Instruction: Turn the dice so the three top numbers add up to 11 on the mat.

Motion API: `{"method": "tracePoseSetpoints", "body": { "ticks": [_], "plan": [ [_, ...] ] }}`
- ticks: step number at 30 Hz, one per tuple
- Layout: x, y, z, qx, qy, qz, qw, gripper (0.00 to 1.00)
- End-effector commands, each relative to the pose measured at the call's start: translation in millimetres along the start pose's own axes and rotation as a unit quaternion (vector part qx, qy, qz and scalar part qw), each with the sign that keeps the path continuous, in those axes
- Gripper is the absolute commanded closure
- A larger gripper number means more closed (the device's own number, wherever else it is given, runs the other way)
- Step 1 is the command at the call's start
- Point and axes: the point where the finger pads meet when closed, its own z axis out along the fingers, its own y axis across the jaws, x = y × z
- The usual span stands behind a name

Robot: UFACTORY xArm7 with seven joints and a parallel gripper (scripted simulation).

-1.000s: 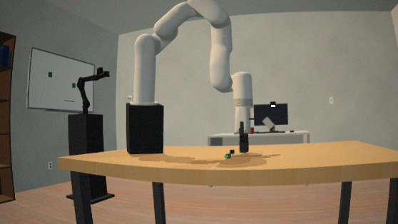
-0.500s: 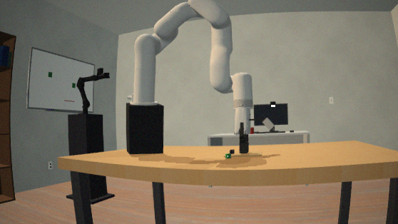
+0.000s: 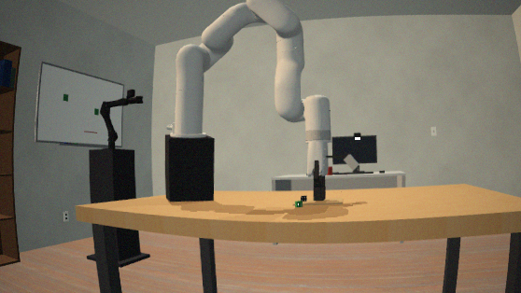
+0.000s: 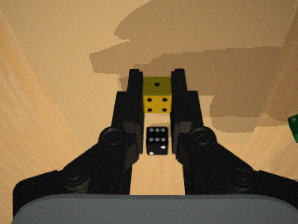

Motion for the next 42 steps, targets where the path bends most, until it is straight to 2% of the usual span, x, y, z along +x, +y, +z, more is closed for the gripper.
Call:
{"method": "tracePoseSetpoints", "body": {
  "ticks": [1,25,26,28,29,31,32,36,37,39,40,42],
  "plan": [
    [1.5,-0.2,-1.0,0.0,0.002,0.0,1.0,0.89],
    [1.5,-0.2,-1.0,0.0,0.002,0.0,1.0,0.89],
    [1.5,-0.2,-1.0,0.0,0.002,0.0,1.0,0.85],
    [1.5,-0.2,-1.0,0.0,0.002,0.0,1.0,0.85],
    [1.5,-0.2,-1.0,0.0,0.002,0.0,1.0,0.81],
    [1.5,-0.2,-1.0,0.0,0.002,0.0,1.0,0.81],
    [1.5,-0.2,-1.0,0.0,0.002,0.0,1.0,0.77],
    [1.5,-0.2,-1.0,0.0,0.002,0.0,1.0,0.77],
    [1.5,-0.2,-1.0,0.0,0.002,0.0,1.0,0.73],
    [1.5,-0.2,-1.0,0.0,0.002,0.0,1.0,0.73],
    [1.5,-0.2,-1.0,0.0,0.002,0.0,1.0,0.69],
    [1.5,-0.2,-1.0,0.0,0.002,0.0,1.0,0.69]
  ]
}}
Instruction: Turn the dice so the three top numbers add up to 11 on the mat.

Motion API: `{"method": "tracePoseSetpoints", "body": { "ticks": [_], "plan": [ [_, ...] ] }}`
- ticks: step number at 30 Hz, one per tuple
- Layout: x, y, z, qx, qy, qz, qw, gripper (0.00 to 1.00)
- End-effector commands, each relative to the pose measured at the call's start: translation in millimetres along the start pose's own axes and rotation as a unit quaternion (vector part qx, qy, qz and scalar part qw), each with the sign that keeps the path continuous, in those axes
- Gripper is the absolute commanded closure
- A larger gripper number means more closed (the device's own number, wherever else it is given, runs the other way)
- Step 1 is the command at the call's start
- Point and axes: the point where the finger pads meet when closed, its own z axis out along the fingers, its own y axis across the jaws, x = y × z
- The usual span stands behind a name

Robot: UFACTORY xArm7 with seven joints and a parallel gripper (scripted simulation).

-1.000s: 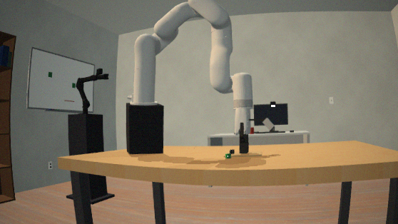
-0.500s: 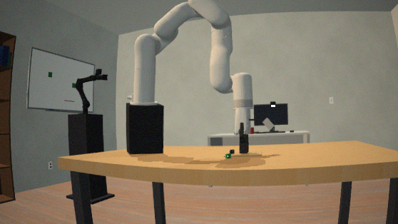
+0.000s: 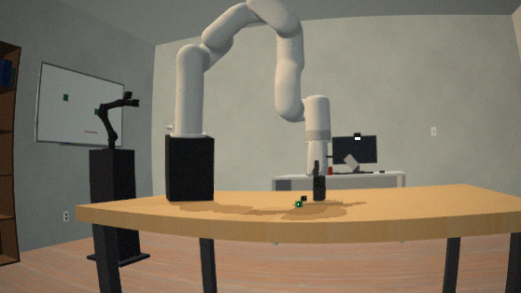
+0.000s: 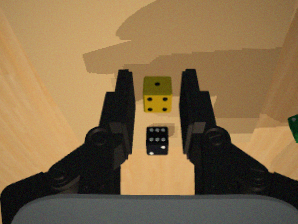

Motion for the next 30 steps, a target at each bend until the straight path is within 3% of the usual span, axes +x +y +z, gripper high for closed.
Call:
{"method": "tracePoseSetpoints", "body": {
  "ticks": [1,14,26,30],
  "plan": [
    [1.6,-0.2,-1.0,0.0,0.002,0.0,1.0,0.69],
    [1.5,-0.2,-6.2,0.0,0.002,0.0,1.0,0.69],
    [1.4,-0.2,-62.4,0.0,0.002,0.0,1.0,0.69],
    [1.3,-0.2,-72.1,0.0,0.002,0.0,1.0,0.69]
  ]
}}
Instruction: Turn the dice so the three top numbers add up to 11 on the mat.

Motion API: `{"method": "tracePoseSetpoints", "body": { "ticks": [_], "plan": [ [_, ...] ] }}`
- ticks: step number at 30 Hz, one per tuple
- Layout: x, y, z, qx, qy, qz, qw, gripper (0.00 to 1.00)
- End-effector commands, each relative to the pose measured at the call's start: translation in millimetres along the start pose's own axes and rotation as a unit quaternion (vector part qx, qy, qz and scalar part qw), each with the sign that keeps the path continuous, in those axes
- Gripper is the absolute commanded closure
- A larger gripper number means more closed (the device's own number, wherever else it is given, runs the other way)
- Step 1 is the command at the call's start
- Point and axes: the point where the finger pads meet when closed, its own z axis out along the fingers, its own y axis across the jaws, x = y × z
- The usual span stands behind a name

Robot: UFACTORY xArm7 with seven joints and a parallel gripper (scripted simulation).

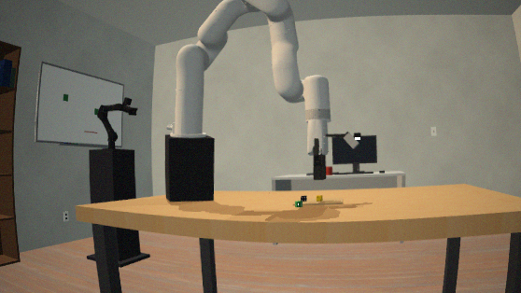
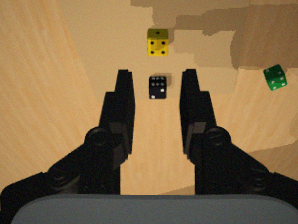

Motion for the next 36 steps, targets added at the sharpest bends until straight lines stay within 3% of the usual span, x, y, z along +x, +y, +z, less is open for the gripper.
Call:
{"method": "tracePoseSetpoints", "body": {
  "ticks": [1,10,11,36],
  "plan": [
    [-0.2,0.2,-15.1,-0.001,0.0,0.0,1.0,0.69],
    [-0.2,0.2,-29.8,-0.001,0.0,0.0,1.0,0.69],
    [-0.2,0.2,-29.8,-0.001,0.0,0.0,1.0,0.0],
    [-0.5,1.8,-29.3,0.0,-0.001,0.019,1.0,0.0]
  ]
}}
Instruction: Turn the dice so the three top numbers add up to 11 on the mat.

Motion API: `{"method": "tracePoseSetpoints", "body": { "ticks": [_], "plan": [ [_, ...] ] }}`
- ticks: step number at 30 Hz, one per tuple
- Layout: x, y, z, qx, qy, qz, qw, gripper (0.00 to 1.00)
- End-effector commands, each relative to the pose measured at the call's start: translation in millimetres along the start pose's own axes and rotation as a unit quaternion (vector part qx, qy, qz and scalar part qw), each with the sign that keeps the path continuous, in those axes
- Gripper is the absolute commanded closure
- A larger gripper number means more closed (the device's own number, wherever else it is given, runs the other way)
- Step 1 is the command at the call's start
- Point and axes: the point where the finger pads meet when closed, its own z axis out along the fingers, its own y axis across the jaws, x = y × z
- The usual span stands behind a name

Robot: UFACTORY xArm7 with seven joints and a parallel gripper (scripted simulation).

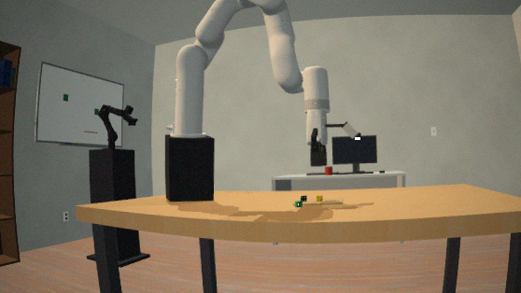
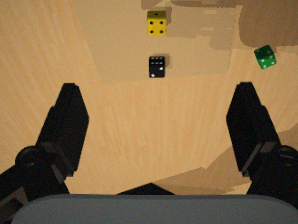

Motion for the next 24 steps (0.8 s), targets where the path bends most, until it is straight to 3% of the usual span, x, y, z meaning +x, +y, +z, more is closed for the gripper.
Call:
{"method": "tracePoseSetpoints", "body": {
  "ticks": [1,7,11,14,15,19,24],
  "plan": [
    [1.0,2.7,-0.2,0.001,0.001,0.032,0.999,0.0],
    [-1.2,14.2,3.0,0.003,-0.003,0.162,0.987,0.0],
    [-3.2,22.7,5.3,0.004,-0.005,0.256,0.967,0.0],
    [-3.4,23.5,5.5,0.004,-0.005,0.265,0.964,0.0],
    [-4.8,29.0,6.9,0.004,-0.006,0.322,0.947,0.0],
    [-6.5,34.8,8.3,0.004,-0.007,0.383,0.924,0.0],
    [-9.8,45.5,10.7,0.004,-0.009,0.488,0.873,0.0]
  ]
}}
